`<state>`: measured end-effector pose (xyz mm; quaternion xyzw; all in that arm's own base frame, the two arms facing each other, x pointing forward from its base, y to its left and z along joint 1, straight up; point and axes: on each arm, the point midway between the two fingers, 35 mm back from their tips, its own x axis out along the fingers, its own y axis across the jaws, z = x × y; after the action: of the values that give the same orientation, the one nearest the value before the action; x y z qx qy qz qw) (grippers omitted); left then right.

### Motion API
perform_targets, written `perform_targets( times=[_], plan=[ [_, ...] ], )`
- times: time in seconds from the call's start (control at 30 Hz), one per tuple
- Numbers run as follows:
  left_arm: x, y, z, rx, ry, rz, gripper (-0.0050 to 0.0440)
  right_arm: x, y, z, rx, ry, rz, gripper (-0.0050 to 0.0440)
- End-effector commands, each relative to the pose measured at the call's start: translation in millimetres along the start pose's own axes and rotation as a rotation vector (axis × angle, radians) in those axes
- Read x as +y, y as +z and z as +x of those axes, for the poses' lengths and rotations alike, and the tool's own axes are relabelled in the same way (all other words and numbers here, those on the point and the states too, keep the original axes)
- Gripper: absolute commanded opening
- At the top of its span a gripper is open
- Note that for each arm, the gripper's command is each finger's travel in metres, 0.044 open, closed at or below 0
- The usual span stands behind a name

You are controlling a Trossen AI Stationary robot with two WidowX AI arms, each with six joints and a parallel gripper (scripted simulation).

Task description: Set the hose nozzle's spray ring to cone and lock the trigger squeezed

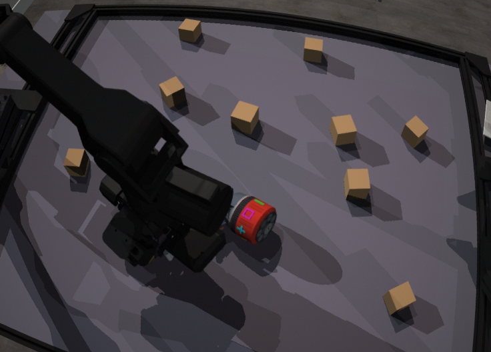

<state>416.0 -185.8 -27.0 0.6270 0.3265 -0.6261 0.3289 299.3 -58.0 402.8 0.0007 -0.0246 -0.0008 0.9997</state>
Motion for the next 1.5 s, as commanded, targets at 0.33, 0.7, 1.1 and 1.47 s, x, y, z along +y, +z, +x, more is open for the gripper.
perform_targets(
  times=[0.33,0.7,1.1,1.47],
  plan=[
    [-0.3,0.1,2.0,0.0,-0.004,0.004,0.0159,0.3,0.0,0.0,-0.001,0.002,-0.001,0.04],
    [1.9,-3.2,-22.5,0.012,0.005,-0.01,0.0,0.3,0.0,0.0,-0.001,0.002,-0.001,0.04],
    [-1.1,-2.9,-80.0,0.001,-0.004,-0.093,0.0,0.3,0.0,0.0,-0.001,0.002,-0.001,0.04],
    [-1.1,-2.9,-80.0,0.001,-0.004,-0.093,0.0,0.3,0.0,0.0,-0.001,0.002,-0.001,0.04]
  ],
)
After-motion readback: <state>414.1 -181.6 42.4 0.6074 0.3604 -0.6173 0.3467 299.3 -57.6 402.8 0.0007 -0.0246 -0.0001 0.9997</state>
